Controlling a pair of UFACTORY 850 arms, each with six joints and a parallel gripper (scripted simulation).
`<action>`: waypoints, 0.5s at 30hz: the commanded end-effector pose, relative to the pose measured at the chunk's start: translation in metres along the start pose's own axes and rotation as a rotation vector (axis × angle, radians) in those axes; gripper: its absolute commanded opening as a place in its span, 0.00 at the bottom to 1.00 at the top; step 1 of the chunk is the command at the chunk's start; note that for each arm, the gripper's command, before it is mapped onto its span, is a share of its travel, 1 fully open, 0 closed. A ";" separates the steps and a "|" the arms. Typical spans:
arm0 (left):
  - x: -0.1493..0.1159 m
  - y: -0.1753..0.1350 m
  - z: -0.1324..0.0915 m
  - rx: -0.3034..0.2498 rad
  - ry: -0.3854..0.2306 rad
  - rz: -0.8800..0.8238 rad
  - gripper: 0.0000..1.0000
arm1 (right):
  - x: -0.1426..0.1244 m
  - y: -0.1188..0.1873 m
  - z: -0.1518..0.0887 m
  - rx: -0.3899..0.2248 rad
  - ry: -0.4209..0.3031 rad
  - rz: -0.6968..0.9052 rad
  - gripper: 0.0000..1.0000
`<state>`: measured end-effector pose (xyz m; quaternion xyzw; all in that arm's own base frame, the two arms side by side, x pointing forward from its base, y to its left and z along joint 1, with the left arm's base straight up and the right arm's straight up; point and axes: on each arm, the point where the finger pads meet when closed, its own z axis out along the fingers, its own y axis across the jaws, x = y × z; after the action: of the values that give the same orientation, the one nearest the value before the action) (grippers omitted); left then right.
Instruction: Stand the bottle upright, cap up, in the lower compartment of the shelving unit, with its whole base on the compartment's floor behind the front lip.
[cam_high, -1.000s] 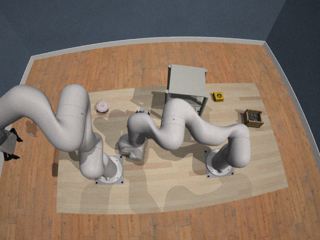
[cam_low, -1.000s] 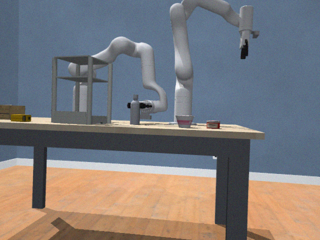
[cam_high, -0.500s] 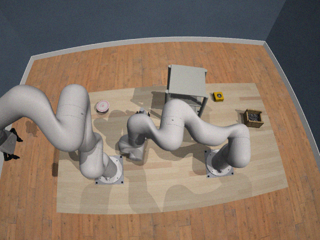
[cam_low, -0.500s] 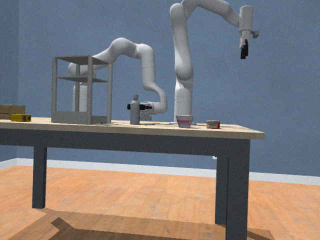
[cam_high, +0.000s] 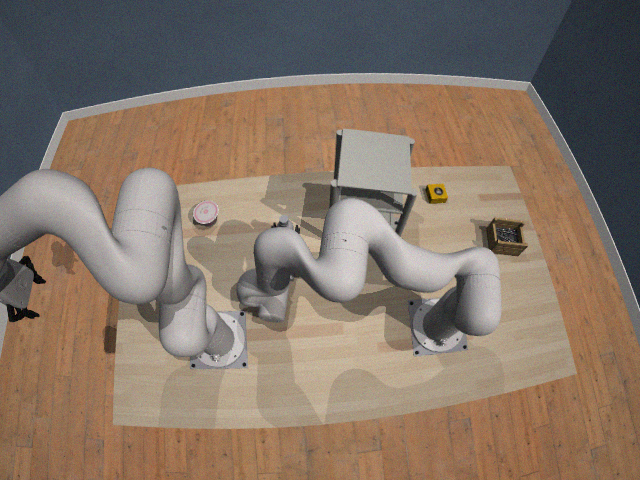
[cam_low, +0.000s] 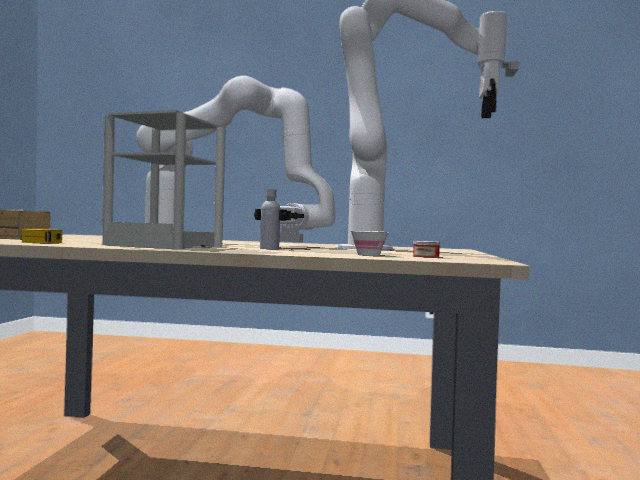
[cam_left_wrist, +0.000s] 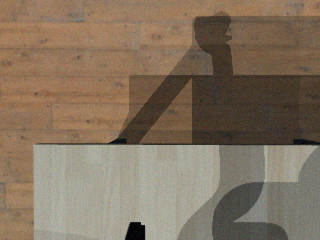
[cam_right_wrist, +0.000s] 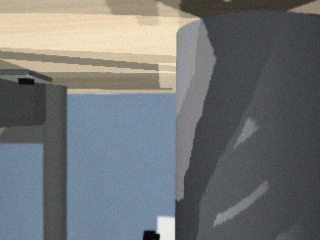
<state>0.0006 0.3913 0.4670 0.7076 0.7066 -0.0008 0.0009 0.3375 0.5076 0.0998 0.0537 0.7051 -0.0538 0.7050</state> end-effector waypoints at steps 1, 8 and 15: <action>0.000 0.000 -0.001 0.000 0.002 0.000 1.00 | -0.001 0.001 0.000 0.000 -0.001 0.002 0.79; 0.000 0.000 -0.001 0.000 0.002 0.000 1.00 | -0.001 0.001 0.000 0.000 -0.001 0.002 0.00; 0.000 0.000 -0.001 0.000 0.002 0.000 1.00 | -0.001 0.001 0.000 0.000 -0.001 0.002 0.00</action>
<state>0.0006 0.3913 0.4670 0.7076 0.7066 -0.0008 0.0009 0.3375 0.5076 0.0998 0.0537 0.7051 -0.0538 0.7050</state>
